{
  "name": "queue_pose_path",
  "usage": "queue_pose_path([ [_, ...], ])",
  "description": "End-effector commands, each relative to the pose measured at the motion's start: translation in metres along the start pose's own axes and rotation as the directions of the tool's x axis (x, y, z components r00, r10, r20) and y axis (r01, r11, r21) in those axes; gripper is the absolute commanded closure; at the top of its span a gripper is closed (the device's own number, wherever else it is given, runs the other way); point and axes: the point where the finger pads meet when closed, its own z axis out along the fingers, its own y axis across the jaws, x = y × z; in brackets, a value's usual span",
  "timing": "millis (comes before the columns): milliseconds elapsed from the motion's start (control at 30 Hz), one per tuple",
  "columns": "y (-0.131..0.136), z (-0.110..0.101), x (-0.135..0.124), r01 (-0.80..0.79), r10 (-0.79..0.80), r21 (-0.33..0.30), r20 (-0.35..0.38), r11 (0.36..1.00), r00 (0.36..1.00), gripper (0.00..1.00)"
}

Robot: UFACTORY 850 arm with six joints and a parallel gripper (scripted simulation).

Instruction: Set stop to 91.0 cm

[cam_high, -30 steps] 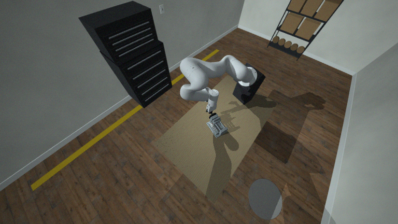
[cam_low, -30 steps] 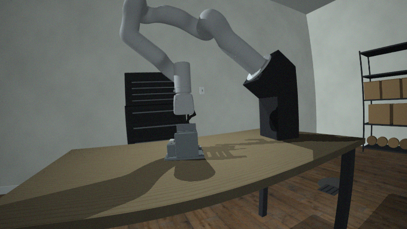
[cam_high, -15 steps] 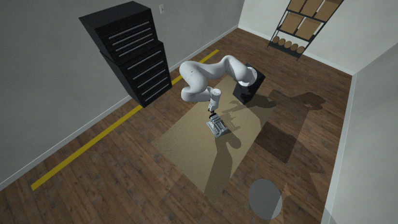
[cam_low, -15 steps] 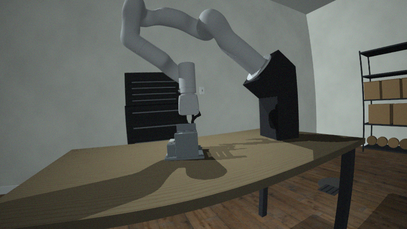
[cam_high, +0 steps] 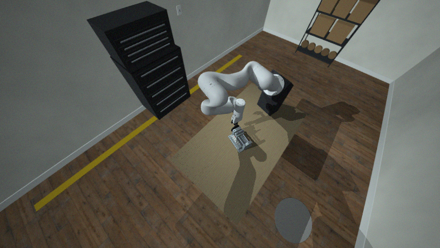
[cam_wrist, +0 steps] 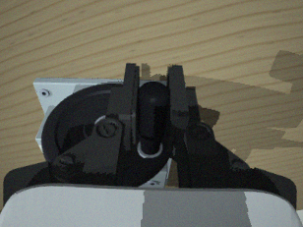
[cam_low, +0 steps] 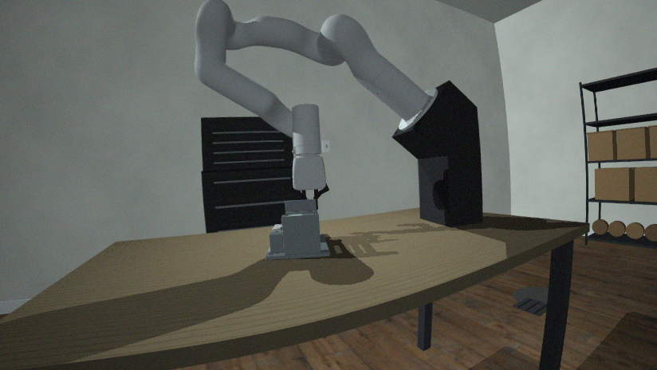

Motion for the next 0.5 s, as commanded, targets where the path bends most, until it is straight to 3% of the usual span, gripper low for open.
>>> queue_pose_path([
  [0, 0.002, 0.005, 0.000, 0.000, 0.000, 0.001, 0.000, 1.000, 1.000, 0.94],
  [467, 0.004, 0.021, 0.000, 0.000, 0.000, 0.001, 0.000, 1.000, 1.000, 0.94],
])
